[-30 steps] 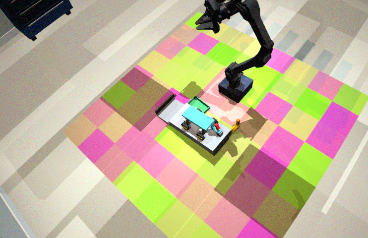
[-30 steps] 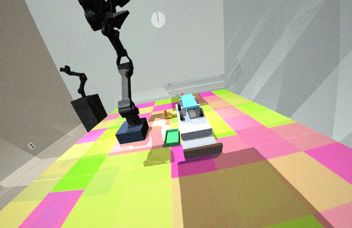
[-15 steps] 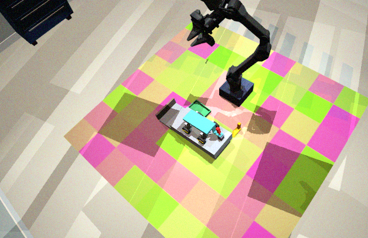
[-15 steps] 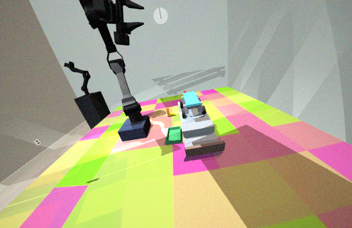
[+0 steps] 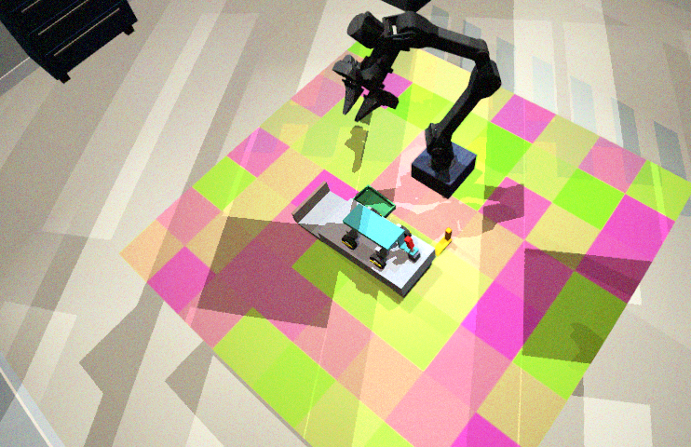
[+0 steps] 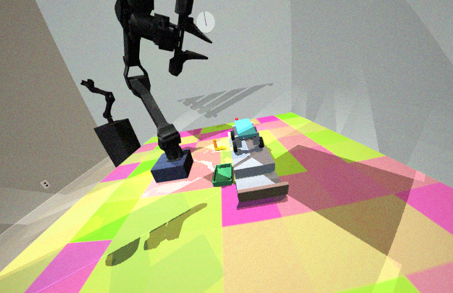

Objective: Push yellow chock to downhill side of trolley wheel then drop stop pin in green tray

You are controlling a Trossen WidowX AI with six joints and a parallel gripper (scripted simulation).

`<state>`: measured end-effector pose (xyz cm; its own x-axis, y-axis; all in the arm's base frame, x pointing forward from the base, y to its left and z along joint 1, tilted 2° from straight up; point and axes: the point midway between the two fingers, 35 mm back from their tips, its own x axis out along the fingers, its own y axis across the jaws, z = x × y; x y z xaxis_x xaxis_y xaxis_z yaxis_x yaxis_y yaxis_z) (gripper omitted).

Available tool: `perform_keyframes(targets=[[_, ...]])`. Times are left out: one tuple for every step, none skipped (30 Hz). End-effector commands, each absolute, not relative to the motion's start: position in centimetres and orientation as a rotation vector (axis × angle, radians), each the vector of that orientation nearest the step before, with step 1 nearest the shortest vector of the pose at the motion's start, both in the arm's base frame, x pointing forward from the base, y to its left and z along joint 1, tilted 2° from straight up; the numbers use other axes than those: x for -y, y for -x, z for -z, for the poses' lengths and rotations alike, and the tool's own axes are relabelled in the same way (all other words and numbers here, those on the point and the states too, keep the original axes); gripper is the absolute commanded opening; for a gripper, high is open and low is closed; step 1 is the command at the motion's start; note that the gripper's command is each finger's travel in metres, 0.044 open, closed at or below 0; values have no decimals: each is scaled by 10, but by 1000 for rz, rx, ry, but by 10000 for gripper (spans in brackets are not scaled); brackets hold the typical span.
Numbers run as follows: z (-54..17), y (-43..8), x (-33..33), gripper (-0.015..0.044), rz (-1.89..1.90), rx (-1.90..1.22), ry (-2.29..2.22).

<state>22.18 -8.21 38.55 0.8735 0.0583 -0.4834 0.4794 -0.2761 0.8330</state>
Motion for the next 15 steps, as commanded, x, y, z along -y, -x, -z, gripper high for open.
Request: perform_keyframes(targets=[[-364,-236,73,190,466,-501,-1870],[-360,-239,70,190,474,-525,-1879],[-355,-242,67,190,484,-549,-1887],[-350,-245,64,190,493,-573,-1894],[-345,-248,60,190,504,-597,-1900],[-340,-251,56,190,514,-621,-1906],[-335,-253,53,190,526,-644,-1910],[-330,-256,49,190,536,-668,-1913],[-325,-258,45,190,548,-691,-1915],[-321,-260,40,190,559,-715,-1917],[-316,-262,36,190,571,-738,-1917],[-311,-264,32,190,583,-761,-1917],[-306,-266,27,190,596,-783,-1916],[-301,-267,22,190,609,-805,-1914],[-296,-268,18,190,622,-828,-1911]])
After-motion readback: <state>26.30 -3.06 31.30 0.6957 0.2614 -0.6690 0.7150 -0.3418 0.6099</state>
